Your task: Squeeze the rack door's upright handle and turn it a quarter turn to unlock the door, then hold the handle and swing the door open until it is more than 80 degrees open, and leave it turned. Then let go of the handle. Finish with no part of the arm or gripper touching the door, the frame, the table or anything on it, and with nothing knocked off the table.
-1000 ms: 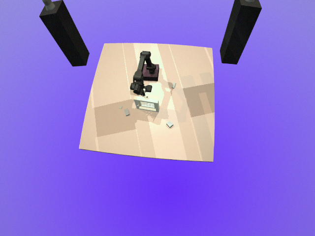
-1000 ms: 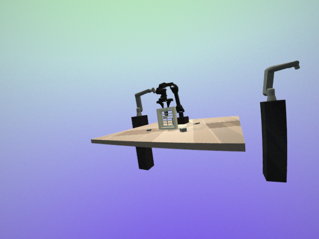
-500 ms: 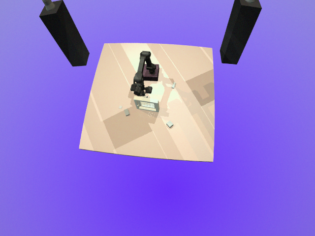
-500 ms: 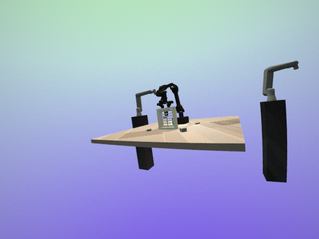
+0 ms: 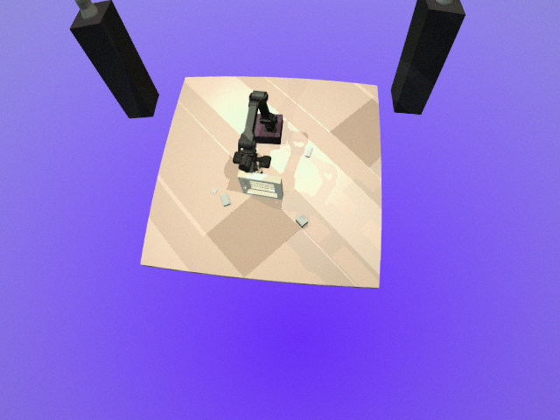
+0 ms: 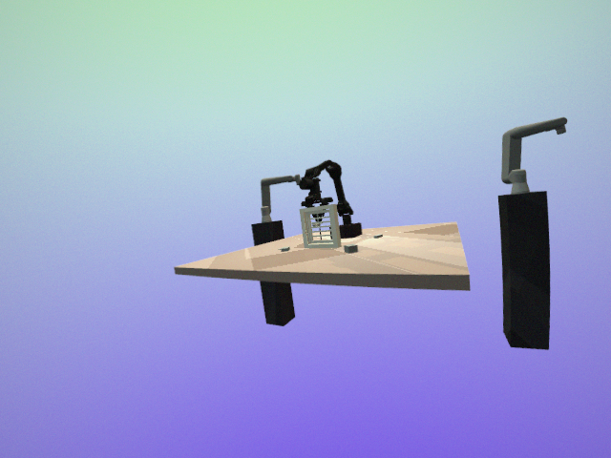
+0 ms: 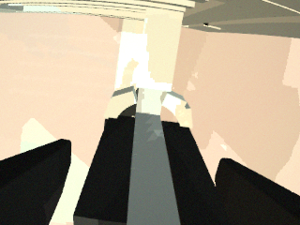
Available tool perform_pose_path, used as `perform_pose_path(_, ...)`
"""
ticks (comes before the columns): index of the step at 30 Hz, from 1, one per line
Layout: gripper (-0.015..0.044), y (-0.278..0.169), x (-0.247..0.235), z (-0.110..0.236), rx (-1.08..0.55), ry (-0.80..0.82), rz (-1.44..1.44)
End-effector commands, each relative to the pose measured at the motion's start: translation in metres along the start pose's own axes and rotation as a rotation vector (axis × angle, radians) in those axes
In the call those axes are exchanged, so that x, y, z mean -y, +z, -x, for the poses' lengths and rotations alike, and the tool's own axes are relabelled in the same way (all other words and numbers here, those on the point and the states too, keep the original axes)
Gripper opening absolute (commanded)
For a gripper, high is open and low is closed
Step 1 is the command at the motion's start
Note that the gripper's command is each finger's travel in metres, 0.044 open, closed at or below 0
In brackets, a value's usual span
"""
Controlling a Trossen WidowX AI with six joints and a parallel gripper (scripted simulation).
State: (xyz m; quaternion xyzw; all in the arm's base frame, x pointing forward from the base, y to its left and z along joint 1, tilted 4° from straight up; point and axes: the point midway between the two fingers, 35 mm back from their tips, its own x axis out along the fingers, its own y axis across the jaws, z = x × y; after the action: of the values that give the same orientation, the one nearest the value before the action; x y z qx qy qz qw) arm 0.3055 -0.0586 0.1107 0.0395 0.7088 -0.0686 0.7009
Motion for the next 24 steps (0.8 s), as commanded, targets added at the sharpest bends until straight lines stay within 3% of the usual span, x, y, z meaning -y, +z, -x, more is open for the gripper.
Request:
perform_pose_path(1,0.0241,-0.0005,0.0006,-0.0026,-0.001,-0.003,0.003)
perform_pose_path(6,0.011,-0.0005,0.0006,-0.0026,-0.001,-0.003,0.003)
perform_pose_path(19,0.0023,-0.0005,0.0006,-0.0026,-0.001,-0.003,0.003)
perform_pose_path(24,0.0021,-0.0005,0.0006,-0.0026,-0.001,-0.003,-0.029)
